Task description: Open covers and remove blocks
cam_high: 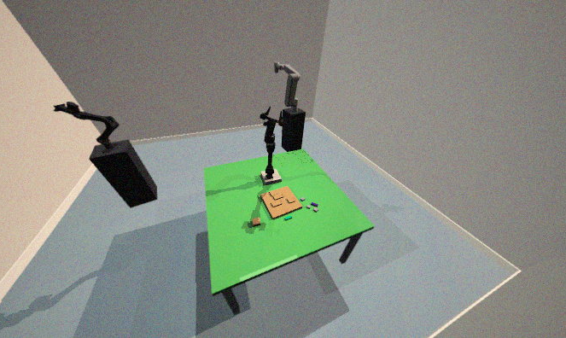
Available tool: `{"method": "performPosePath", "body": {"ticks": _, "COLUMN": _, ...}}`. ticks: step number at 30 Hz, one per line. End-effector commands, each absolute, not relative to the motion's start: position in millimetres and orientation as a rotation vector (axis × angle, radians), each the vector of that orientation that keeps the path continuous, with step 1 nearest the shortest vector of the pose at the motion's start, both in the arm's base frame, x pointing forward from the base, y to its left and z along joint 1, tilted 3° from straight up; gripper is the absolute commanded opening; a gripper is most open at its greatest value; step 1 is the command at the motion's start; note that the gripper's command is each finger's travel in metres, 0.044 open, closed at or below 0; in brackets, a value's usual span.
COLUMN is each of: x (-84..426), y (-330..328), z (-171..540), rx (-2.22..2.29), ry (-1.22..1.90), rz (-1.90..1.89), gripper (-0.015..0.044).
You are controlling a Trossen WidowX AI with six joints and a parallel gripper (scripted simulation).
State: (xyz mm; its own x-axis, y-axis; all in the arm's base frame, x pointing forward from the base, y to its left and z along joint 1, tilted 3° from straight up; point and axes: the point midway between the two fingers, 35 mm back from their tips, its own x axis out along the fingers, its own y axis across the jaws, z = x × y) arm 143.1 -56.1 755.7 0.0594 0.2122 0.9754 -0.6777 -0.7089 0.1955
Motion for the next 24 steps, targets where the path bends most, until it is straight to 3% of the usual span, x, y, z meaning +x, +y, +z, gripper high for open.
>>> {"method": "performPosePath", "body": {"ticks": 1, "x": 143.4, "y": -56.1, "z": 755.5, "rx": 1.684, "ry": -0.470, "rz": 1.724, "gripper": 0.0374}}
{"method": "performPosePath", "body": {"ticks": 15, "x": 177.3, "y": -64.9, "z": 742.2, "rx": 1.755, "ry": -0.500, "rz": 1.592, "gripper": 0.0006}}
{"method": "performPosePath", "body": {"ticks": 24, "x": 215.8, "y": -75.6, "z": 729.8, "rx": 1.825, "ry": -0.549, "rz": 1.434, "gripper": 0.0000}}
